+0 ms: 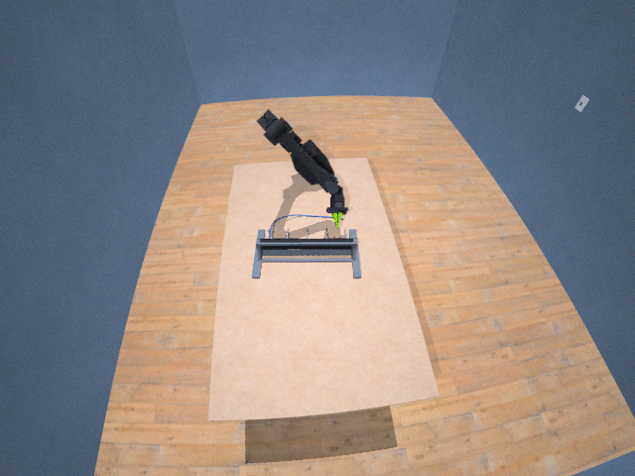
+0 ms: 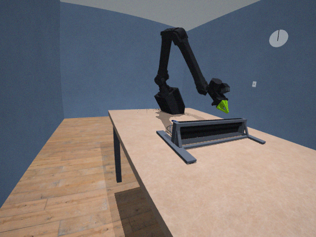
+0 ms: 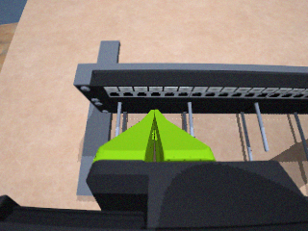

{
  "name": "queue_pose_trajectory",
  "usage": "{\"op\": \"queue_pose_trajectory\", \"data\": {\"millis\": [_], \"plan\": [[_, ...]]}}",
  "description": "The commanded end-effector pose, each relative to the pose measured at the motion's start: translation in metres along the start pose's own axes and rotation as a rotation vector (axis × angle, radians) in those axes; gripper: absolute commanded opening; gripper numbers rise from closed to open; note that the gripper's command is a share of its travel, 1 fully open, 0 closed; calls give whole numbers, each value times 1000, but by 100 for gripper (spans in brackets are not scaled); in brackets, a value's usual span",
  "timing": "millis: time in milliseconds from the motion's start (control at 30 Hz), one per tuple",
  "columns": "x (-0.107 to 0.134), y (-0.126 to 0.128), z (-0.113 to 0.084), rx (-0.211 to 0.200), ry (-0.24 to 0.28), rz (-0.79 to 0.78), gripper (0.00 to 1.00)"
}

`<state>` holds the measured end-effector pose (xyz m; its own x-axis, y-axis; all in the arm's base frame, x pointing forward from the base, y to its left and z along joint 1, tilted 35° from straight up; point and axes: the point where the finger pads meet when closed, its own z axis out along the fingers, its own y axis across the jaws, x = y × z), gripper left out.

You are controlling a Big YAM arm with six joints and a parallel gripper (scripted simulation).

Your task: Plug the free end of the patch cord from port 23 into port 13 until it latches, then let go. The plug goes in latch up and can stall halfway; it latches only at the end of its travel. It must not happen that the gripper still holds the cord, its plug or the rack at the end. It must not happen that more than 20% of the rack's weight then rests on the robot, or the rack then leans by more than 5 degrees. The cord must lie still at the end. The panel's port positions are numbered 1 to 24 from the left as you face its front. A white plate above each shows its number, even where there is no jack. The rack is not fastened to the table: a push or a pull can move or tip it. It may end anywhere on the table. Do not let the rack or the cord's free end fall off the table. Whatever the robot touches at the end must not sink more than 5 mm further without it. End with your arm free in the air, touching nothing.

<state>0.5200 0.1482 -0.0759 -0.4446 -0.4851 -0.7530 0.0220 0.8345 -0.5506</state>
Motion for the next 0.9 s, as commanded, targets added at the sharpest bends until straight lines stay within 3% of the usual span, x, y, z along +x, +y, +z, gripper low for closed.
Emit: {"op": "queue_pose_trajectory", "data": {"millis": [0, 867], "plan": [[-5, 16, -4, -19, -20, 3, 0], [-13, 17, 0, -15, -28, 12, 0]]}}
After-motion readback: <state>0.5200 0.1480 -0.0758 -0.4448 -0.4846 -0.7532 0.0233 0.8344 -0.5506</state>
